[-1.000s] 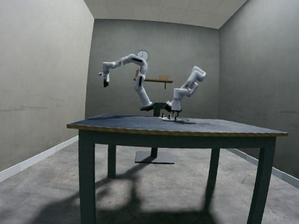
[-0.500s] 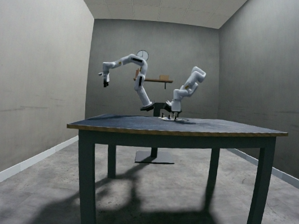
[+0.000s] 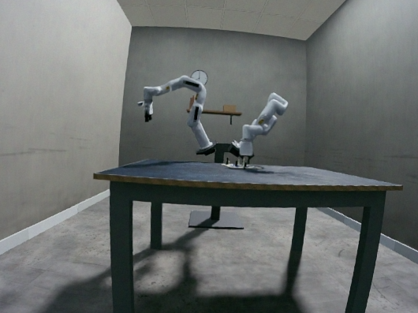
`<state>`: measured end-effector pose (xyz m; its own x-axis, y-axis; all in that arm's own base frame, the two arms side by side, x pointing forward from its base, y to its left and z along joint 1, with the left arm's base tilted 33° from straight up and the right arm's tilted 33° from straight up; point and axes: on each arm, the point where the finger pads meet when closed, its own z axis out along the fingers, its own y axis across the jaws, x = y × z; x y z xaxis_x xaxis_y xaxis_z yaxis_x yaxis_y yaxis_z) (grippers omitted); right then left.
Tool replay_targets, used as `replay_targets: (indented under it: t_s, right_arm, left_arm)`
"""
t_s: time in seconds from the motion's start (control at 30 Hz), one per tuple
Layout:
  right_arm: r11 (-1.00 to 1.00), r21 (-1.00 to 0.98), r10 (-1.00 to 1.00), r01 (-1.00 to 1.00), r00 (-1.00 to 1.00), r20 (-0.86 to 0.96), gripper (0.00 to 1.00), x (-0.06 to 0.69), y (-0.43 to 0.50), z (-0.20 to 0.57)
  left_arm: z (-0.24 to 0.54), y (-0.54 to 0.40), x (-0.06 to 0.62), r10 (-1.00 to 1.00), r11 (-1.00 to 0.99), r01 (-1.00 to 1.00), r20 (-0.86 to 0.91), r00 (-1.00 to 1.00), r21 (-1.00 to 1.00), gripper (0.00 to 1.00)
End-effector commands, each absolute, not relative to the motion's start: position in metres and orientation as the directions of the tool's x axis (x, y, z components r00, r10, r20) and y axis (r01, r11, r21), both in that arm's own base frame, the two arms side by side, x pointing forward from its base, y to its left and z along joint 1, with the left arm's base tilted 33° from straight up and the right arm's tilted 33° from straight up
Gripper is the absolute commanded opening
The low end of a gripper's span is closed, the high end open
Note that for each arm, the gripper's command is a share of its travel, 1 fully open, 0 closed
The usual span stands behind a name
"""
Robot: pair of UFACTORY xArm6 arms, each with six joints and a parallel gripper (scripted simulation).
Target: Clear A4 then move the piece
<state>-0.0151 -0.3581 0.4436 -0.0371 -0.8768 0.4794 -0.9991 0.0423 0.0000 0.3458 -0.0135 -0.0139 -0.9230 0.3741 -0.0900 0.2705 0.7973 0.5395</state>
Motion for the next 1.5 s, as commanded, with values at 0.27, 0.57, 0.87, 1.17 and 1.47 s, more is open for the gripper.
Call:
replay_targets:
  t_s: [0.27,0.57,0.87,1.17,1.47]
  right_arm:
    - [0.042,0.000,-0.875,-0.999,-0.037,0.483,1.00,-0.0152,-0.3582,0.4452]
    - [0.042,0.000,-0.875,-0.999,-0.037,0.483,1.00,-0.0152,-0.3582,0.4452]
    - [0.042,0.000,-0.875,-0.999,-0.037,0.483,1.00,-0.0152,-0.3582,0.4452]
    - [0.042,0.000,-0.875,-0.999,-0.037,0.483,1.00,-0.0152,-0.3582,0.4452]
    - [0.042,0.000,-0.875,-0.999,-0.037,0.483,1.00,-0.0152,-0.3582,0.4452]
  left_arm:
    - [-0.0132,-0.0143,0.3466,0.375,0.798,0.270,-0.093,-0.922,0.539,0.35]
    - [-0.0132,-0.0143,0.3466,0.375,0.798,0.270,-0.093,-0.922,0.539,0.00]
    - [-0.0132,-0.0143,0.3466,0.375,0.798,0.270,-0.093,-0.922,0.539,0.00]
    - [-0.0132,-0.0143,0.3466,0.375,0.798,0.270,-0.093,-0.922,0.539,0.00]
    - [-0.0132,-0.0143,0.3466,0.375,0.798,0.270,-0.093,-0.922,0.539,0.00]
